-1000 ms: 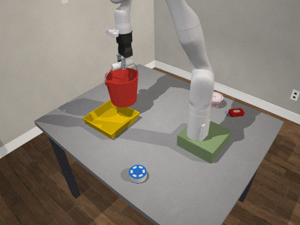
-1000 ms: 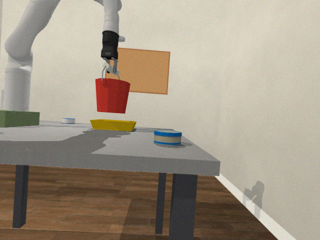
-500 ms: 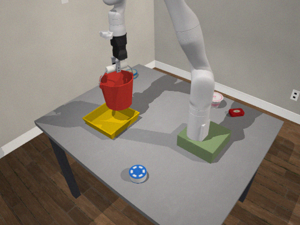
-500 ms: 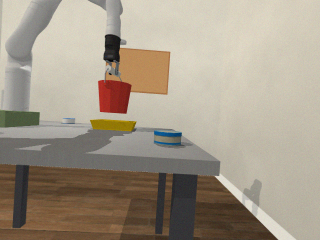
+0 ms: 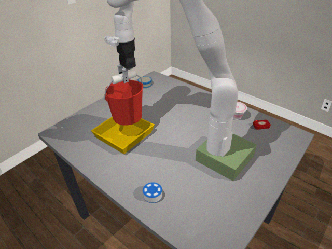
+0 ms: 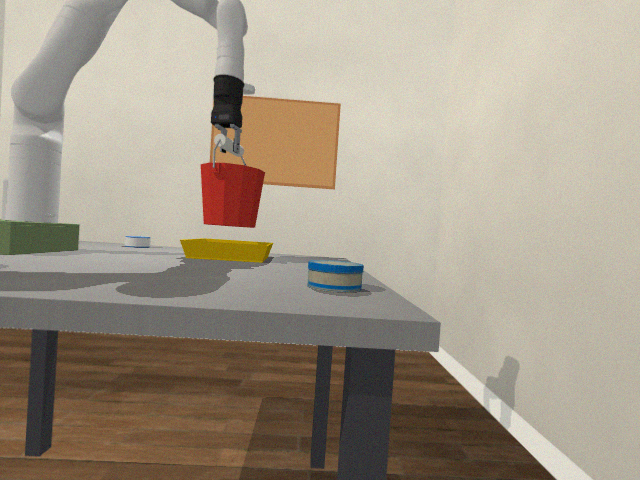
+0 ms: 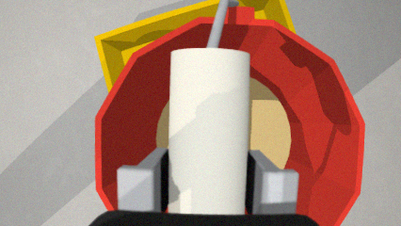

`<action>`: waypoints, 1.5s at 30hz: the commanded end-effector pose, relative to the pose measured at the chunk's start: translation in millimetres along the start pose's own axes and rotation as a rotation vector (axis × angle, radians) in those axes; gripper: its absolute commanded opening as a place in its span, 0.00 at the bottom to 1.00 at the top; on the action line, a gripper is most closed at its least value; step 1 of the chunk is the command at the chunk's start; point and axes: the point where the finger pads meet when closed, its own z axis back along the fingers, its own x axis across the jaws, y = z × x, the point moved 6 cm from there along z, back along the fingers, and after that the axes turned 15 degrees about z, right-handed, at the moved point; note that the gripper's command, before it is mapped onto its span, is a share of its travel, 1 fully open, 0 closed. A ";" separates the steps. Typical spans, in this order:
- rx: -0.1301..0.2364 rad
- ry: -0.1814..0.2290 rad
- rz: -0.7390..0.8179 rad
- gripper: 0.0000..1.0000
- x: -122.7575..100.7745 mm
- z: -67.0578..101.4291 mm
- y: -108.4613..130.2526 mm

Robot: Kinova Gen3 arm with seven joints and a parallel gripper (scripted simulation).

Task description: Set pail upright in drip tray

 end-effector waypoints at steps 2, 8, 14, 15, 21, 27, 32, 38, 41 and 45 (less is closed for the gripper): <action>0.001 -0.002 0.000 0.00 0.6 0.9 9.6; 0.001 -0.002 0.000 0.00 0.8 0.9 17.4; 0.001 -0.002 0.000 0.00 1.0 0.9 23.8; 0.001 -0.002 0.000 0.00 1.1 0.9 24.9; 0.001 -0.002 0.000 0.00 1.2 0.9 30.5; 0.001 -0.002 0.000 0.00 1.3 0.9 33.1; 0.001 -0.002 0.000 0.00 1.3 0.9 35.3; 0.001 -0.002 0.000 0.00 1.4 0.9 36.7; 0.001 -0.002 0.000 0.00 1.4 0.9 37.0; 0.001 -0.002 0.000 0.00 1.4 0.9 37.0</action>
